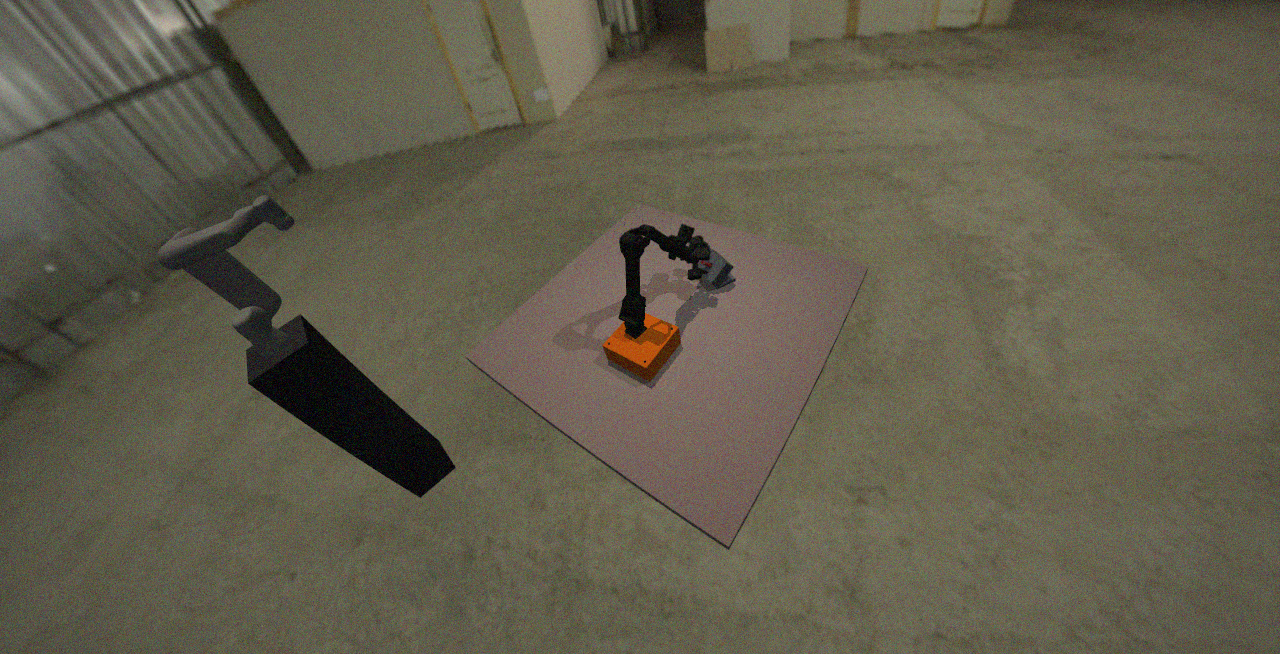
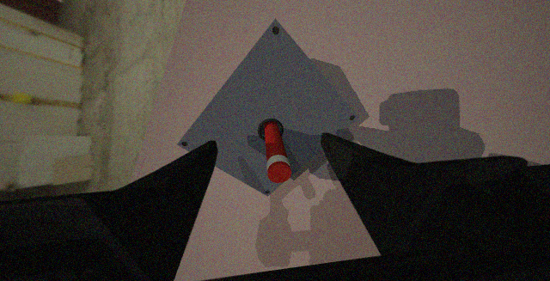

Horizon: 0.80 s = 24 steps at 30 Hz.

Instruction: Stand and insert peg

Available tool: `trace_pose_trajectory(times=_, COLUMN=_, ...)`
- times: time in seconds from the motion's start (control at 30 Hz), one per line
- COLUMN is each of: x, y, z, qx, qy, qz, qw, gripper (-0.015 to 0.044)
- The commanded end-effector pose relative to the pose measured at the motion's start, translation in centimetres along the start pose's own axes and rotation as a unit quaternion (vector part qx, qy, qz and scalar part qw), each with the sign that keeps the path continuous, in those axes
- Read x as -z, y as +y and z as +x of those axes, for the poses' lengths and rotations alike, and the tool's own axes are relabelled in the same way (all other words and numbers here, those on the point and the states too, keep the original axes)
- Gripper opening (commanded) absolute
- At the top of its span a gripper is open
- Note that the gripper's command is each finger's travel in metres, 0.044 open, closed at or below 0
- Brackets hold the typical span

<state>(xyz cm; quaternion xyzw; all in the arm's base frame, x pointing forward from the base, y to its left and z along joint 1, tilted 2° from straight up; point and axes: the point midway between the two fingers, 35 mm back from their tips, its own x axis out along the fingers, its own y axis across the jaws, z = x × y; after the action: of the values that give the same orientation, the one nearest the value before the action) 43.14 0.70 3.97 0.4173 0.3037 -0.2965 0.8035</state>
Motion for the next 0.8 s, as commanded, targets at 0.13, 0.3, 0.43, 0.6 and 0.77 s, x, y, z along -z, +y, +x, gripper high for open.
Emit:
trace_pose_trajectory(times=0.13, x=0.0, y=0.1, z=-1.1, qx=0.001, qy=0.000, qz=0.001, qw=1.000, gripper=0.0440)
trace_pose_trajectory(times=0.3, x=0.0, y=0.2, z=-1.8, qx=0.000, qy=0.000, qz=0.001, qw=1.000, gripper=0.0440)
trace_pose_trajectory(times=0.43, x=-0.1, y=0.3, z=-2.3, qx=0.000, qy=0.000, qz=0.001, qw=1.000, gripper=0.0440)
trace_pose_trajectory(times=0.6, x=-0.1, y=0.3, z=-3.0, qx=0.000, qy=0.001, qz=0.000, qw=1.000, gripper=0.0440)
trace_pose_trajectory(times=0.77, x=-0.1, y=0.4, z=-3.7, qx=0.000, qy=0.001, qz=0.000, qw=1.000, gripper=0.0440)
